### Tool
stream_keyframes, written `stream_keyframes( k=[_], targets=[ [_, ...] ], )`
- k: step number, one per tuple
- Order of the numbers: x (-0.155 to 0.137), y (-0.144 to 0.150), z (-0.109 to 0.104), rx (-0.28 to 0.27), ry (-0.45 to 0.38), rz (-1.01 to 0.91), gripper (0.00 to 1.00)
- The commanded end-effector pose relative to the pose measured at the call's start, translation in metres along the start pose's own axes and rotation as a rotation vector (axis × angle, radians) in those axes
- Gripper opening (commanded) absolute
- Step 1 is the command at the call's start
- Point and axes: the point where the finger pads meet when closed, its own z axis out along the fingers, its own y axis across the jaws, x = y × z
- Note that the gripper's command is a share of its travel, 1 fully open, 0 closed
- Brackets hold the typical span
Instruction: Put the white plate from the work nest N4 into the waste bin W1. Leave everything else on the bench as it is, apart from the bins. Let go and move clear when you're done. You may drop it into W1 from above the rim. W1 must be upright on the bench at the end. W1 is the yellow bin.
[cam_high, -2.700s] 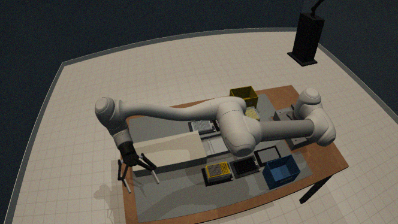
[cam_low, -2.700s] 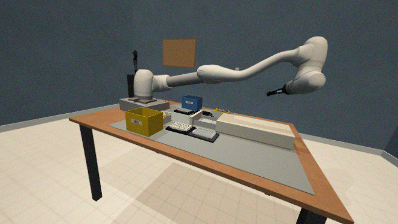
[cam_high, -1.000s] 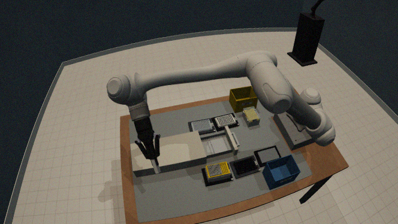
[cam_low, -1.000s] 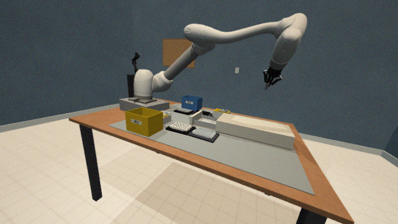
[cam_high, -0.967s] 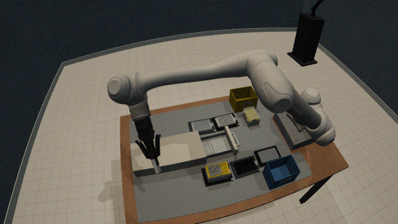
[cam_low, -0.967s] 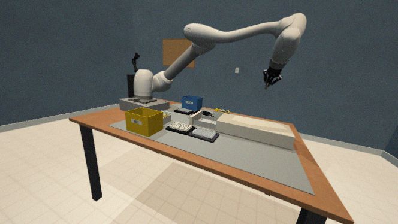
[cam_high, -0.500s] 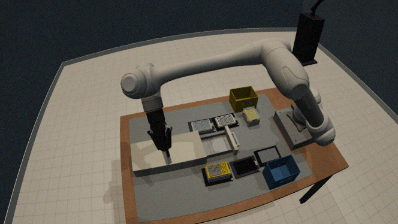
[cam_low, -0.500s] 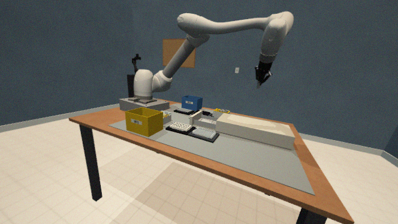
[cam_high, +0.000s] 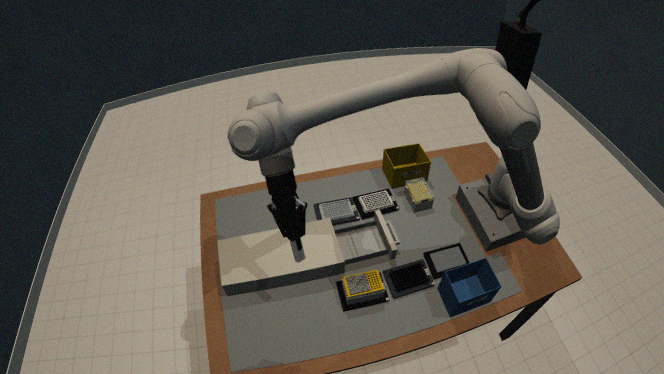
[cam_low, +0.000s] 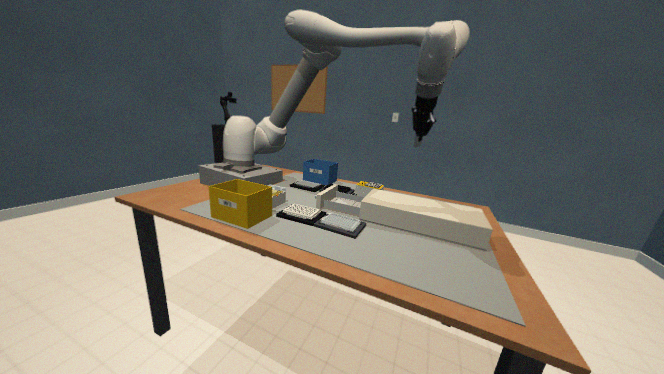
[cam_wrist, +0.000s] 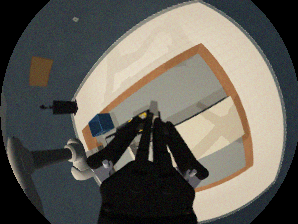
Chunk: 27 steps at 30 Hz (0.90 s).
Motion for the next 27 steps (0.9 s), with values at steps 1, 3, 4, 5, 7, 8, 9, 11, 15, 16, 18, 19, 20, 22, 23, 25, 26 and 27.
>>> stream_keyframes(
  k=[1, 3, 4, 5, 7, 8, 9, 11, 15, 16, 18, 19, 20, 22, 23, 25, 26, 27],
  targets=[
    [-0.014, -0.006, -0.003, -0.006, -0.005, 0.011, 0.10],
    [-0.019, -0.008, -0.004, -0.006, -0.005, 0.011, 0.10],
    [-0.019, -0.008, -0.004, -0.006, -0.005, 0.011, 0.10],
    [-0.023, -0.009, -0.005, -0.022, -0.016, 0.039, 0.10],
    [-0.032, -0.013, -0.007, -0.052, -0.037, 0.094, 0.10],
    [-0.037, -0.015, -0.008, -0.056, -0.041, 0.102, 0.10],
    [-0.042, -0.017, -0.008, -0.056, -0.041, 0.102, 0.10],
    [-0.051, -0.020, -0.010, -0.056, -0.041, 0.102, 0.10],
    [-0.069, -0.028, -0.013, -0.109, -0.073, 0.191, 0.10],
    [-0.074, -0.030, -0.014, -0.109, -0.073, 0.191, 0.10],
    [-0.083, -0.033, -0.015, -0.109, -0.073, 0.191, 0.10],
    [-0.088, -0.035, -0.016, -0.109, -0.073, 0.191, 0.10],
    [-0.088, -0.035, -0.016, -0.109, -0.073, 0.191, 0.10],
    [-0.092, -0.037, -0.016, -0.126, -0.082, 0.218, 0.10],
    [-0.097, -0.039, -0.017, -0.143, -0.091, 0.245, 0.10],
    [-0.106, -0.042, -0.018, -0.163, -0.102, 0.276, 0.10],
    [-0.111, -0.044, -0.019, -0.163, -0.102, 0.276, 0.10],
    [-0.115, -0.046, -0.019, -0.163, -0.102, 0.276, 0.10]
  ],
)
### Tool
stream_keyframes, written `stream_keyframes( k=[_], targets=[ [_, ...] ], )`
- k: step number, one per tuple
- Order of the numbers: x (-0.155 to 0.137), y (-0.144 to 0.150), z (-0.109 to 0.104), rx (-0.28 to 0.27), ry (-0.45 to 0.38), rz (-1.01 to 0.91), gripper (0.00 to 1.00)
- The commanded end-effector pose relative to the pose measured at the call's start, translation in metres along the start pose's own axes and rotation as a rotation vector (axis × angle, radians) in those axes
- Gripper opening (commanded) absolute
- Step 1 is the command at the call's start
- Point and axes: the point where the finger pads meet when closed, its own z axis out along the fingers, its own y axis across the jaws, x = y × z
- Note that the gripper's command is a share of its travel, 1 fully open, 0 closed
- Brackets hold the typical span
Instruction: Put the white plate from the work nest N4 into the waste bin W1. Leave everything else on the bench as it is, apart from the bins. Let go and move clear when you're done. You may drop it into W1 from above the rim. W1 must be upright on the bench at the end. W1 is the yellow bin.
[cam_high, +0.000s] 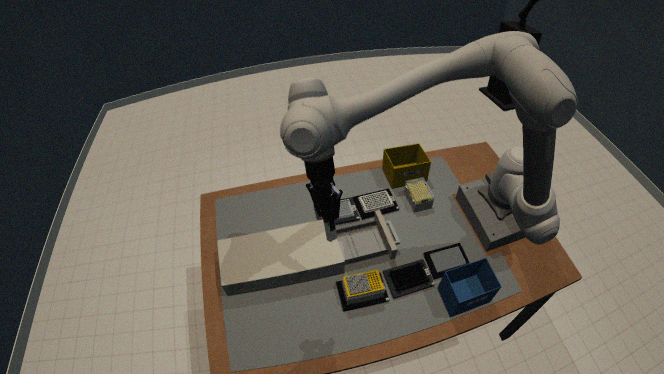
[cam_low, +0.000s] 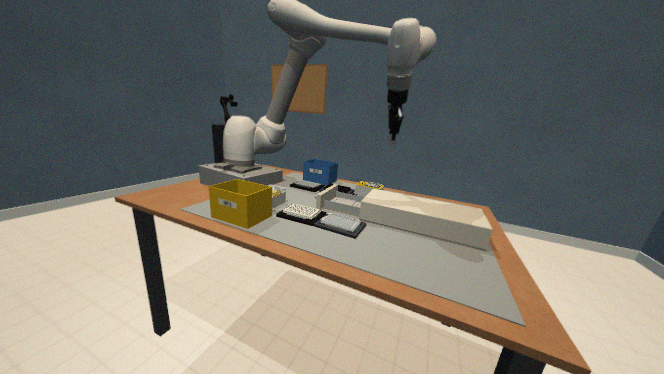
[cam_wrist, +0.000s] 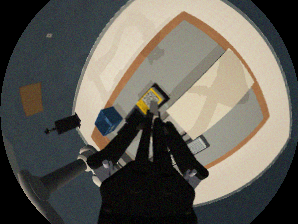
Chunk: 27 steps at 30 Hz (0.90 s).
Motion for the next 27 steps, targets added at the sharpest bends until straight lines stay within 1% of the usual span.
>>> stream_keyframes(
  k=[1, 3, 6, 9, 11, 12, 15, 22, 25, 27],
  targets=[
    [-0.015, -0.002, -0.001, -0.006, -0.003, 0.008, 0.10],
    [-0.025, -0.003, -0.002, -0.006, -0.003, 0.008, 0.10],
    [-0.040, -0.004, -0.002, -0.060, -0.026, 0.089, 0.10],
    [-0.055, -0.006, -0.003, -0.061, -0.027, 0.090, 0.10],
    [-0.055, -0.006, -0.003, -0.061, -0.027, 0.090, 0.10],
    [-0.060, -0.006, -0.003, -0.061, -0.027, 0.090, 0.10],
    [-0.075, -0.008, -0.003, -0.118, -0.046, 0.170, 0.10],
    [-0.110, -0.011, -0.003, -0.118, -0.046, 0.170, 0.10],
    [-0.125, -0.013, -0.003, -0.175, -0.061, 0.246, 0.10],
    [-0.130, -0.013, -0.003, -0.175, -0.061, 0.246, 0.10]
  ],
)
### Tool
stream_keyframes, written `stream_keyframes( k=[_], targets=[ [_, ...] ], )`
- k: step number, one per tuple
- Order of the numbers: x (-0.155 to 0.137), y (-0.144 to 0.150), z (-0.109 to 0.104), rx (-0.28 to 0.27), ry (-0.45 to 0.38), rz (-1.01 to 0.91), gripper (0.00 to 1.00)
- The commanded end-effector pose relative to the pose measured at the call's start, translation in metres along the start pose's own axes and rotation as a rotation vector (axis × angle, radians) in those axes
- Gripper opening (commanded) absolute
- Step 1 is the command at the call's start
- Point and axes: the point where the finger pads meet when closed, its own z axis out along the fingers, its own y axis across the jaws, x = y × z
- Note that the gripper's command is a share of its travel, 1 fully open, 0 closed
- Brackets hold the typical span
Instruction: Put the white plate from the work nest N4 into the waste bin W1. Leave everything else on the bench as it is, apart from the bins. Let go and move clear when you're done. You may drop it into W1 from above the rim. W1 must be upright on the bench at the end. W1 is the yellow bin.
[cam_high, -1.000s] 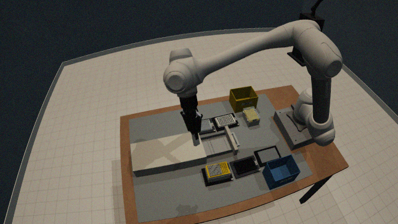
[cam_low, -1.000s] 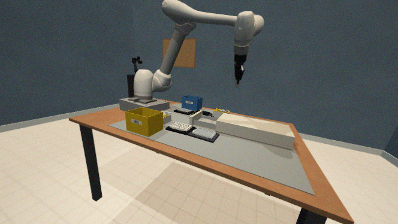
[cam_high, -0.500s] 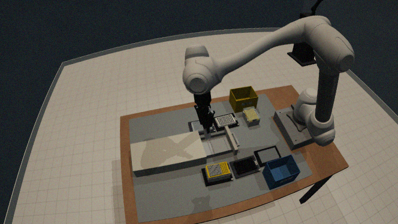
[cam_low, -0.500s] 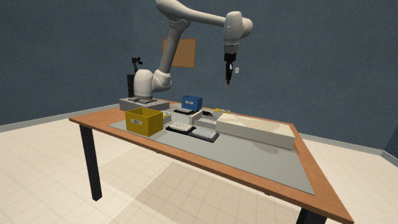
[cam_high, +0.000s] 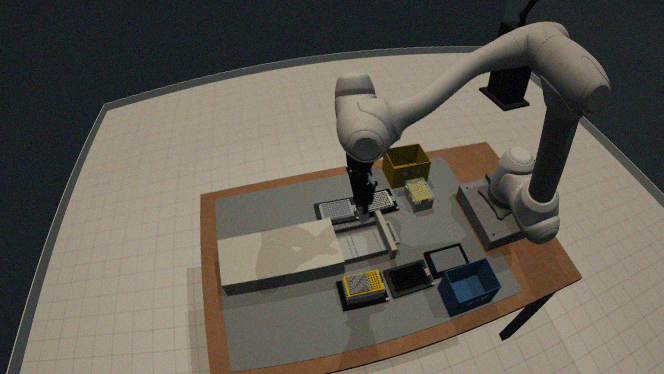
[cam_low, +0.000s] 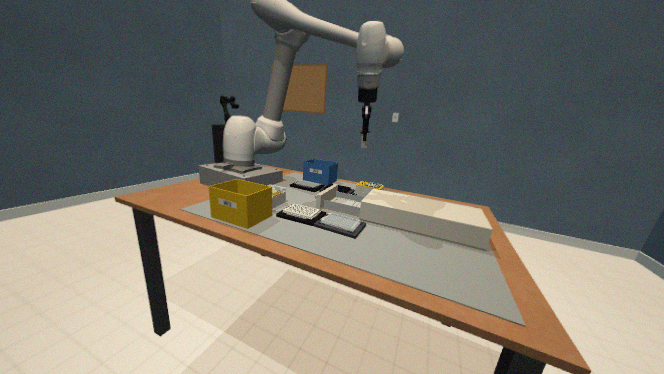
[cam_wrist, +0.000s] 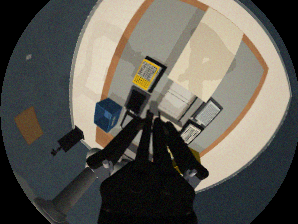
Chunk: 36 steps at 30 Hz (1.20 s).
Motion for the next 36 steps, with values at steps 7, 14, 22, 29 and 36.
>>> stream_keyframes(
  k=[7, 14, 22, 29, 36],
  targets=[
    [-0.037, 0.004, 0.003, -0.035, -0.008, 0.045, 0.10],
    [-0.071, 0.008, 0.006, -0.071, -0.014, 0.092, 0.10],
    [-0.101, 0.011, 0.010, -0.128, -0.020, 0.163, 0.10],
    [-0.135, 0.014, 0.015, -0.171, -0.020, 0.214, 0.10],
    [-0.160, 0.017, 0.019, -0.185, -0.020, 0.230, 0.10]
  ],
)
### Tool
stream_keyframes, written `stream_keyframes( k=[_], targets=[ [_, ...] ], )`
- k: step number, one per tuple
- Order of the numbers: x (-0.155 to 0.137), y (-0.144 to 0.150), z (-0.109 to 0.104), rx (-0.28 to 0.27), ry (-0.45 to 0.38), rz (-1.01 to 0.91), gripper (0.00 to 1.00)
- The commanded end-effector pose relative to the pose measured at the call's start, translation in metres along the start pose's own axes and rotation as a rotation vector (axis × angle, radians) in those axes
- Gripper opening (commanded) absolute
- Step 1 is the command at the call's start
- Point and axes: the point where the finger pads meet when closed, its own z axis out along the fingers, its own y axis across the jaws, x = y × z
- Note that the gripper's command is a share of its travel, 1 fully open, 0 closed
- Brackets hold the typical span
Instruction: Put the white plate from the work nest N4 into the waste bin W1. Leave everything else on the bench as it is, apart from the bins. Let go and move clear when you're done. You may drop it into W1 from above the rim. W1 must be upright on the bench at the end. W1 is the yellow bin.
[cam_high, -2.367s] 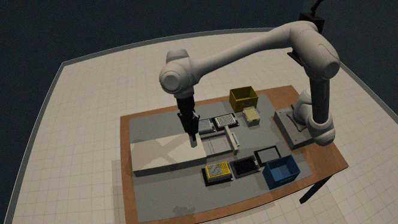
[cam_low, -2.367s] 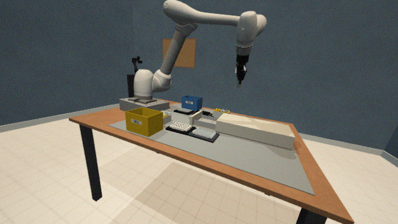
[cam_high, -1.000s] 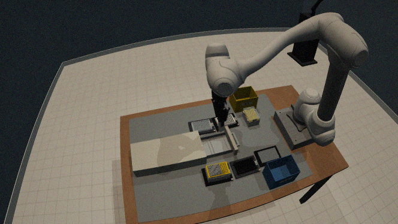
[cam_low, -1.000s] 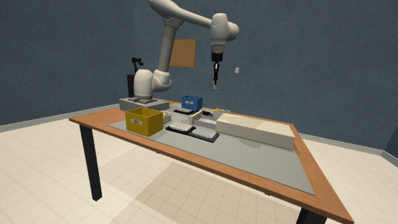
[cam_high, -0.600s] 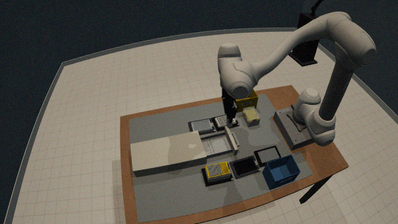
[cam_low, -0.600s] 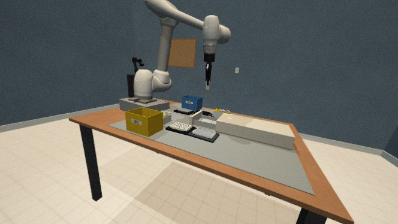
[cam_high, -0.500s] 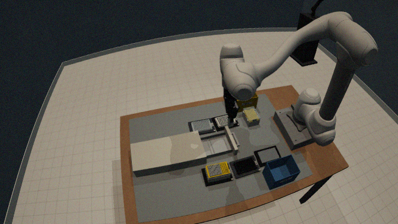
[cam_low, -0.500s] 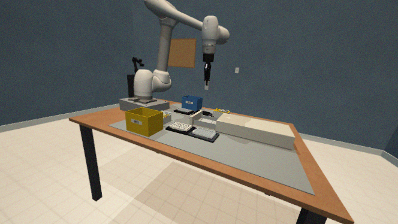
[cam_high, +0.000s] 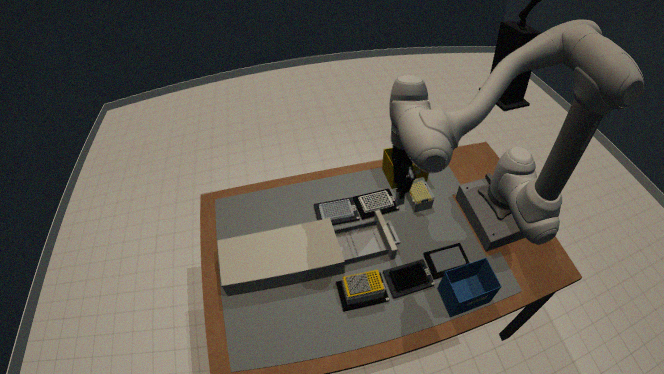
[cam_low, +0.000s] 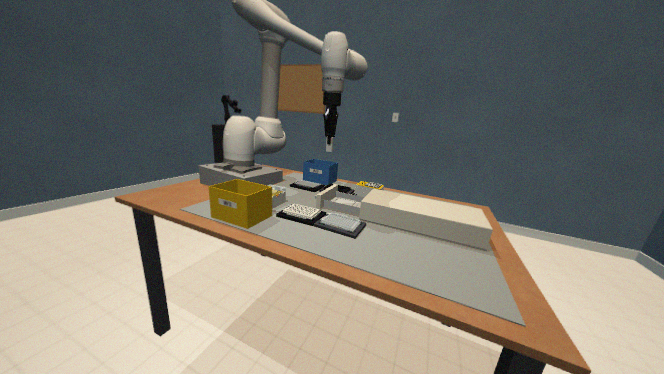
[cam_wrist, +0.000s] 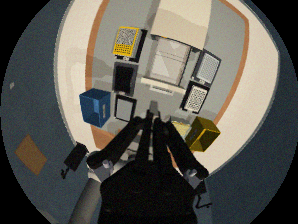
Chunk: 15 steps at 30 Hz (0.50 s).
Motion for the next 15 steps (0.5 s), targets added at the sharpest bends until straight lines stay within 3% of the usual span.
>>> stream_keyframes(
  k=[1, 4, 15],
  targets=[
    [-0.010, 0.003, 0.002, -0.001, 0.000, 0.000, 0.10],
    [-0.021, 0.006, 0.005, -0.055, 0.005, 0.065, 0.10],
    [-0.058, 0.017, 0.014, -0.055, 0.005, 0.065, 0.10]
  ],
)
